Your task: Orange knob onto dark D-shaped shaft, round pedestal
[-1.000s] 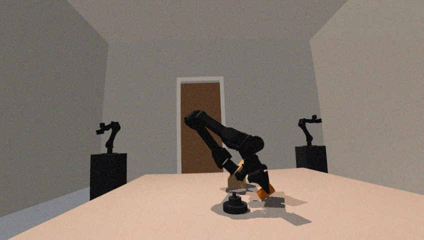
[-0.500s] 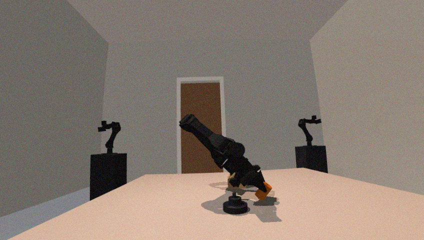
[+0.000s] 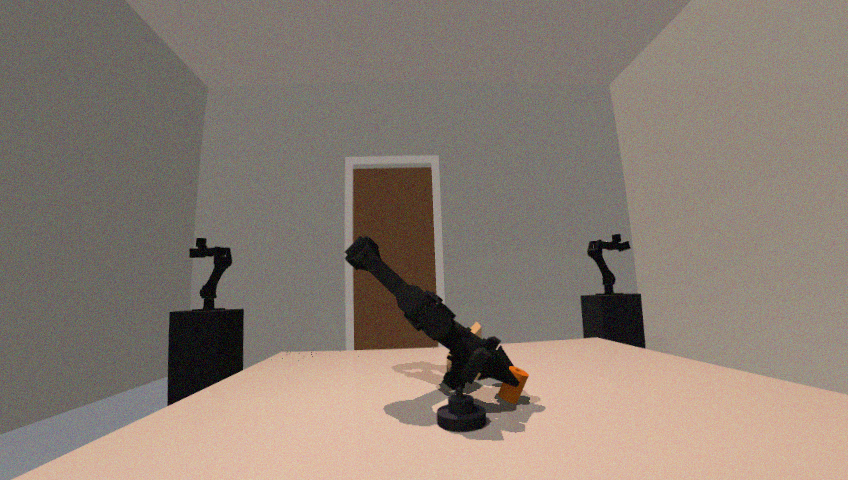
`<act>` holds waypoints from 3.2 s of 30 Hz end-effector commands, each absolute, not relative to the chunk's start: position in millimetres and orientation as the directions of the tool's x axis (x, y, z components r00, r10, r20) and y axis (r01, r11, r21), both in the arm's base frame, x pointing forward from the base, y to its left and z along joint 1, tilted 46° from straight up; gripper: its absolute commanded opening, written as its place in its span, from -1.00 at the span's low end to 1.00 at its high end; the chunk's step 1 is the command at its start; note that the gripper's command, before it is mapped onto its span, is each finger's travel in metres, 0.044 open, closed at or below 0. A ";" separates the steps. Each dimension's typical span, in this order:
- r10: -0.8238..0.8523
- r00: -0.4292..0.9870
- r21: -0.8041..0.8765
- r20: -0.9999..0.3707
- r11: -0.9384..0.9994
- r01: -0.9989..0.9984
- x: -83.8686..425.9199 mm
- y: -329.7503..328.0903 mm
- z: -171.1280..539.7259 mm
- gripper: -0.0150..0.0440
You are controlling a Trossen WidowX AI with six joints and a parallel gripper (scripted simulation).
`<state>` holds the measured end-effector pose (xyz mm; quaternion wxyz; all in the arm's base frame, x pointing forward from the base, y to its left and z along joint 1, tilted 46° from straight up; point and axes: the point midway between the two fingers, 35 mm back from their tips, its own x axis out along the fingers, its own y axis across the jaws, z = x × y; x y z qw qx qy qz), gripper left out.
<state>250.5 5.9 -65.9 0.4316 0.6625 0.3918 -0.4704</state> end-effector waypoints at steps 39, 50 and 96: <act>0.106 0.248 0.204 -0.963 -0.316 0.927 249.8 6.1 -65.6 1.00; 0.107 0.248 0.203 -0.963 -0.317 0.926 257.5 62.1 -10.7 1.00; -0.702 -0.083 -0.663 -0.707 0.618 0.423 257.1 76.1 6.3 1.00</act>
